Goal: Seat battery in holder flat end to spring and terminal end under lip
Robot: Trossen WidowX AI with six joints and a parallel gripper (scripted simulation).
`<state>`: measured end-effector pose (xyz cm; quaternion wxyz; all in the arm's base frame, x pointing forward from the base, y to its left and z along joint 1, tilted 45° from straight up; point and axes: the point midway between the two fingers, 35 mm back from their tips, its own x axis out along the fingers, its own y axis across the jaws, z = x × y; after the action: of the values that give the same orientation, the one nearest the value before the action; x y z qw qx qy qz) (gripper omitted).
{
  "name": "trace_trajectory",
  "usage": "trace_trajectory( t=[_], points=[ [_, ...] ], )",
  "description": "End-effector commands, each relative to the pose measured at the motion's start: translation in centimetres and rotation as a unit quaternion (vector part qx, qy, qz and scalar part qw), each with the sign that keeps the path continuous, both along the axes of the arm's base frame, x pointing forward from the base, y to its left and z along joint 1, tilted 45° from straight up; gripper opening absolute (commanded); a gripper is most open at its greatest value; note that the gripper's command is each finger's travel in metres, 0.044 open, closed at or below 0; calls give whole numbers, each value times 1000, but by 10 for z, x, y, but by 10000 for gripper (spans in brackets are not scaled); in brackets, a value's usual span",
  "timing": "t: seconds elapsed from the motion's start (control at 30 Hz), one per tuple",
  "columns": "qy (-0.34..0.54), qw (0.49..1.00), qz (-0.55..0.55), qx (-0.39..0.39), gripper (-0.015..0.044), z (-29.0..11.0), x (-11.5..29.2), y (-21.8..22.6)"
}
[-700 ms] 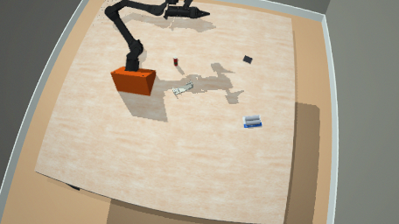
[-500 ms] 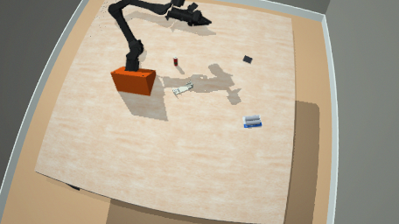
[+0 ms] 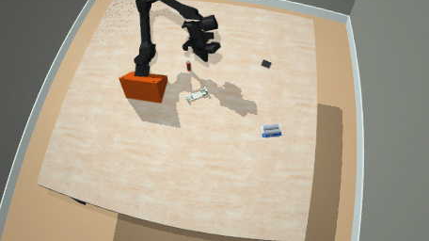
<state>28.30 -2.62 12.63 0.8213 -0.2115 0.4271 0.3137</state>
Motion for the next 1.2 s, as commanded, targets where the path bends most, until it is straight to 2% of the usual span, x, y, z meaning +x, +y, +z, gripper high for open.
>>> trace_trajectory(
  t=[0.0,0.43,0.8,1.17],
  points=[
    [85,971,150,168,0,3,-44,8],
    [85,971,150,168,0,2,-43,9],
    [83,970,150,169,0,-52,-32,63],
    [84,970,150,170,0,-49,-41,69]
  ],
)
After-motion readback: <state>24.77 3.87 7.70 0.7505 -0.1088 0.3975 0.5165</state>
